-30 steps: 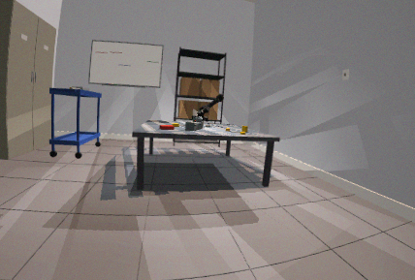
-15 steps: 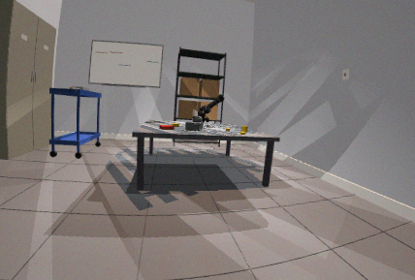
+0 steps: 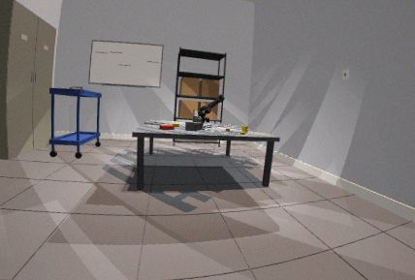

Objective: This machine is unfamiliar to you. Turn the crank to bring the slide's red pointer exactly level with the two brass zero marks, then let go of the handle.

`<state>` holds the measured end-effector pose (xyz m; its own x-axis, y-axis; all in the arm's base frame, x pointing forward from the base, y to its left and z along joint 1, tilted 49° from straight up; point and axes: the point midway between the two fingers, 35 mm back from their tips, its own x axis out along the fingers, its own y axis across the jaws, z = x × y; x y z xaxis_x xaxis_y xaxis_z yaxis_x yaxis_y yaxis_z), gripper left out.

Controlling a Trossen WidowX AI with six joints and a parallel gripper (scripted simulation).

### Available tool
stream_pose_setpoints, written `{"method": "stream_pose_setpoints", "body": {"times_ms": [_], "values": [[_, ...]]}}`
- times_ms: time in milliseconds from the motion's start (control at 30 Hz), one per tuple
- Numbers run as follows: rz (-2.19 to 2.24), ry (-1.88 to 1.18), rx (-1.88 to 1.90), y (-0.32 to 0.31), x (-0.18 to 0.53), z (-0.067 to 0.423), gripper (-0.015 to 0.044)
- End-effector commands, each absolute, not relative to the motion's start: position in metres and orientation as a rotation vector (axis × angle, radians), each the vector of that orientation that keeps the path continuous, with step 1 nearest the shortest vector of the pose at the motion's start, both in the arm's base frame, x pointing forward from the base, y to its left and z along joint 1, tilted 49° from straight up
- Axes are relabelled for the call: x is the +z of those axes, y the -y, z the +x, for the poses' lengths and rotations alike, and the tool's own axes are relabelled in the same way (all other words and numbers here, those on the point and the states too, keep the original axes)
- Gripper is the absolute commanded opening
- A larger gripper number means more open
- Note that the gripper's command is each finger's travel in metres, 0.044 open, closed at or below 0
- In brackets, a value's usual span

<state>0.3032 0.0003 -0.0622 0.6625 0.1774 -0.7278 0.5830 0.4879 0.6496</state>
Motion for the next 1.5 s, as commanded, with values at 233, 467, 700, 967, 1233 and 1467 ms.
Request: {"method": "stream_pose_setpoints", "body": {"times_ms": [233,467,700,967,1233,1467], "values": [[1.061,-0.84,-0.257,-0.0069,-0.0564,0.3096,0.0],[1.061,-0.84,-0.257,-0.0075,-0.0553,0.3104,0.0],[1.061,-0.84,-0.257,-0.0079,-0.0542,0.3111,0.0],[1.061,-0.84,-0.257,-0.0084,-0.053,0.3118,0.0],[1.061,-0.84,-0.257,-0.0089,-0.0518,0.3125,0.0],[1.061,-0.84,-0.257,-0.0092,-0.0506,0.3131,0.0]]}}
